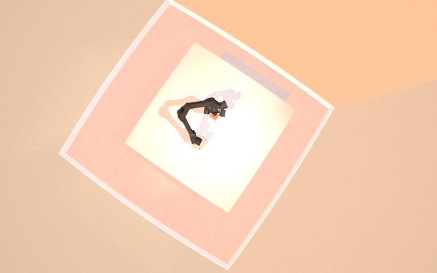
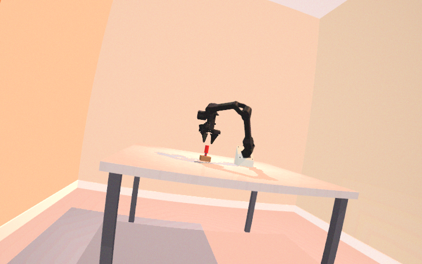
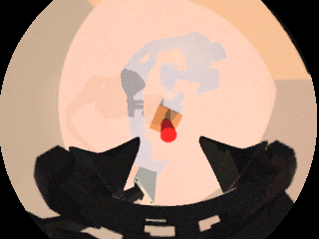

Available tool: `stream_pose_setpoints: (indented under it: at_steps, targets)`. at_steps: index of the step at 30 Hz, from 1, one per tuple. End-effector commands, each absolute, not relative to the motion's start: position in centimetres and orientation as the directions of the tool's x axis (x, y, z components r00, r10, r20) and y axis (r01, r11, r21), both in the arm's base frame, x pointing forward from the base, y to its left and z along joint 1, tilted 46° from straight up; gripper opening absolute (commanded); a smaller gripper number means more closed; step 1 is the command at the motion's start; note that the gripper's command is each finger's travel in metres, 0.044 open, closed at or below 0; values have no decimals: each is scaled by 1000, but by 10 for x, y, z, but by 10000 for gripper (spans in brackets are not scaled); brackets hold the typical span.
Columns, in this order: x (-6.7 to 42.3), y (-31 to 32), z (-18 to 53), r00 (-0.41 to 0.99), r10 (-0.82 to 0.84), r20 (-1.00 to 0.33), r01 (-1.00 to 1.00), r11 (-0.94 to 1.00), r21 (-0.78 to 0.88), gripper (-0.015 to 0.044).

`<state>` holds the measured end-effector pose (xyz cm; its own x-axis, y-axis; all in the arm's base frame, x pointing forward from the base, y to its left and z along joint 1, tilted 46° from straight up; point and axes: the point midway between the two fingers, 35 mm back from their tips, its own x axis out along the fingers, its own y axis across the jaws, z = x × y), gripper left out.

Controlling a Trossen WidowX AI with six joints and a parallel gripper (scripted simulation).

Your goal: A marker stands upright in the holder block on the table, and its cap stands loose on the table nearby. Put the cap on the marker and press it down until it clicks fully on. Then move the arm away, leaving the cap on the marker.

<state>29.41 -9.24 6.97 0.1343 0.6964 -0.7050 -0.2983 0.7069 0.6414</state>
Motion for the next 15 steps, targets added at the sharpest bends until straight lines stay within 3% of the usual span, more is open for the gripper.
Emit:
stream_pose_setpoints:
  at_steps: [1, 3, 5, 10, 15]
  targets:
    - [289, -108, 87, 134, 694, -708, -306, 708, 636, 440]
    - [289, -108, 87, 134, 694, -708, -306, 708, 636, 440]
    - [290, -108, 86, 135, 694, -707, -252, 715, 653, 388]
    - [291, -103, 81, 137, 695, -705, 107, 697, 709, 256]
    - [291, -102, 81, 137, 696, -705, 121, 695, 709, 125]
